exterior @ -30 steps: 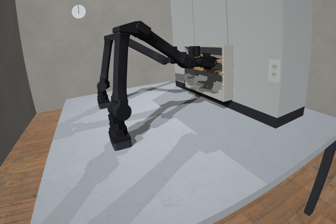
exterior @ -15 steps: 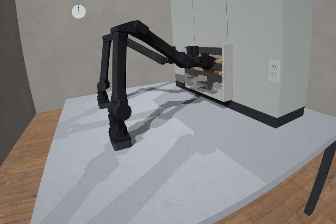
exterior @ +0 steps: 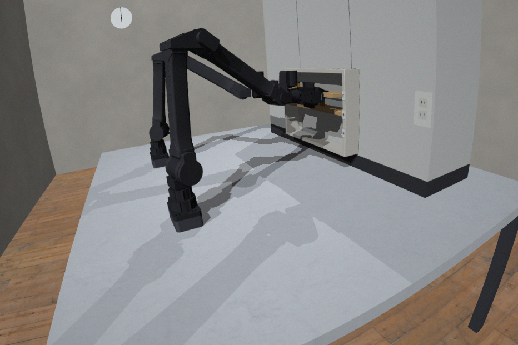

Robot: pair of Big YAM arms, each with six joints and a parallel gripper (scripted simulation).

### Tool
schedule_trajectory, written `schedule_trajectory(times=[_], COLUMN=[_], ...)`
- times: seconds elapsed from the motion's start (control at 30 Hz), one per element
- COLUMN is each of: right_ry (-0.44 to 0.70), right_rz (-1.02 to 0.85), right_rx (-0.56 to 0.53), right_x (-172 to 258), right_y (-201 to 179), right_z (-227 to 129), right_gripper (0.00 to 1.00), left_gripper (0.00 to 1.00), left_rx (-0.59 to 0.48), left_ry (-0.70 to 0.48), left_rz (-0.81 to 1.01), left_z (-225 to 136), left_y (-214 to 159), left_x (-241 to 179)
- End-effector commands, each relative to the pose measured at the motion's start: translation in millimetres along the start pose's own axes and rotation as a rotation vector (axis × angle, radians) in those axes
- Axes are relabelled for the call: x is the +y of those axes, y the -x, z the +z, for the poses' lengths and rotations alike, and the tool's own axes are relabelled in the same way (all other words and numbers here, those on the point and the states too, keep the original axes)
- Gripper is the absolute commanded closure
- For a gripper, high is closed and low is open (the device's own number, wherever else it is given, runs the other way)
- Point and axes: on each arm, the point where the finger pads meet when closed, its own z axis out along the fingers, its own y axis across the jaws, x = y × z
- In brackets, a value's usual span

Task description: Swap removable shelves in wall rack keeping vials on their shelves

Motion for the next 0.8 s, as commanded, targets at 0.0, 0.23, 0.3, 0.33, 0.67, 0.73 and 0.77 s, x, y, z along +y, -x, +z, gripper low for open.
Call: schedule_trajectory(times=[0.0,0.23,0.3,0.33,0.67,0.73,0.77], right_ry=[0.075,0.084,0.086,0.086,0.099,0.102,0.104], right_rz=[0.017,0.018,0.018,0.018,0.02,0.021,0.021], right_rx=[-0.009,-0.01,-0.01,-0.01,-0.011,-0.011,-0.01], right_x=[37.7,38.9,37.9,37.1,31.1,28.4,26.6], right_y=[0.6,0.5,0.4,0.4,0.2,0.1,0.1], right_z=[-18.5,-37.5,-42.0,-43.9,-49.7,-49.9,-50.0], right_gripper=[0.88,0.88,0.88,0.88,0.88,0.88,0.88], left_gripper=[0.88,0.88,0.88,0.88,0.88,0.88,0.88], left_rx=[-0.005,-0.005,-0.005,-0.005,-0.006,-0.006,-0.006], left_ry=[0.061,0.07,0.071,0.072,0.085,0.088,0.09], left_rz=[-0.018,-0.021,-0.022,-0.022,-0.023,-0.023,-0.023], left_z=[-16.7,-35.5,-40.0,-41.8,-47.5,-47.9,-48.0], left_y=[3.2,3.4,3.5,3.5,3.4,3.4,3.4], left_x=[26.9,28.2,27.3,26.6,21.6,19.1,17.4])
